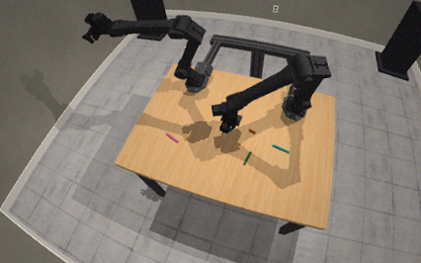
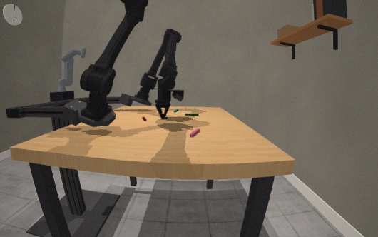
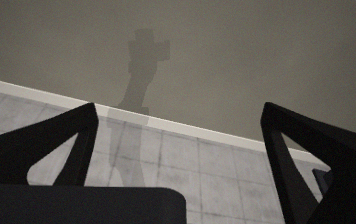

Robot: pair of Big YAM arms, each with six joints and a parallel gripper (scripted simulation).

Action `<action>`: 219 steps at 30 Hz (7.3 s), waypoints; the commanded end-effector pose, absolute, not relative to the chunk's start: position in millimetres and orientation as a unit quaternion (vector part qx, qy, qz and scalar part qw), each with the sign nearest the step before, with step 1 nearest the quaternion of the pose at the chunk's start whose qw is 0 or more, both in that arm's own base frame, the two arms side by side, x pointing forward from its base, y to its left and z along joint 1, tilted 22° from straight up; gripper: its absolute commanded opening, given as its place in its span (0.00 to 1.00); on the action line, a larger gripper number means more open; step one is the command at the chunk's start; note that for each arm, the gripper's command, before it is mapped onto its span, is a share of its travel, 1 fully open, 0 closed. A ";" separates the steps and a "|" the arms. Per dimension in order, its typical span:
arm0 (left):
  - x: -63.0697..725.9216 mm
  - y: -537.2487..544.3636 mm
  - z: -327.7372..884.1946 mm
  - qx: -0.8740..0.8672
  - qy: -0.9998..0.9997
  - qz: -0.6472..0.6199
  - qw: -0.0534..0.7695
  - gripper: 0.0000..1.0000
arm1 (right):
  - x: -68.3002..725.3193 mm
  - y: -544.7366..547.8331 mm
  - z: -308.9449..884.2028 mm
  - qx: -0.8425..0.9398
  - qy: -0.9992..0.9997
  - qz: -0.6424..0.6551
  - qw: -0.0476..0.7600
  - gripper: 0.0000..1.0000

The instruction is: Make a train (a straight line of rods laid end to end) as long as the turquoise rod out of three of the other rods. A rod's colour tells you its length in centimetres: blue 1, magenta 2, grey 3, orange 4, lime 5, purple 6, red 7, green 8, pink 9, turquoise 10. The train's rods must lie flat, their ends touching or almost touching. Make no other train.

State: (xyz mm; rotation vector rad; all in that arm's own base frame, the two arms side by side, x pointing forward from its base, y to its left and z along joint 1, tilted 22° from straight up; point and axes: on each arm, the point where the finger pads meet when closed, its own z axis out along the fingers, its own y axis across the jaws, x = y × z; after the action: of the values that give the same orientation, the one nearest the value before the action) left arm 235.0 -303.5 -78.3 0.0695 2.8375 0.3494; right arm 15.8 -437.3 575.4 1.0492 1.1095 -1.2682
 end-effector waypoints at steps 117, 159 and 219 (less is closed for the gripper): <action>222.2 -309.5 -29.0 0.113 0.976 0.141 0.125 0.04 | 6.4 -433.0 621.8 0.428 0.435 -0.556 0.565 1.00; 234.6 -298.6 -69.1 0.111 0.976 0.141 0.125 0.04 | 6.4 -433.0 621.8 0.428 0.435 -0.556 0.565 1.00; 237.9 -298.8 -59.1 0.092 0.978 0.129 0.133 0.04 | 6.4 -433.0 621.8 0.428 0.435 -0.556 0.565 1.00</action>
State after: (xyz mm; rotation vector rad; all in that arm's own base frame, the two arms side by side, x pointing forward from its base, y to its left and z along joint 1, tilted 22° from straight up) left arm 232.1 -302.8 -62.4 0.3122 2.8408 0.3926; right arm 15.8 -437.3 575.4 1.0492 1.1095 -1.2682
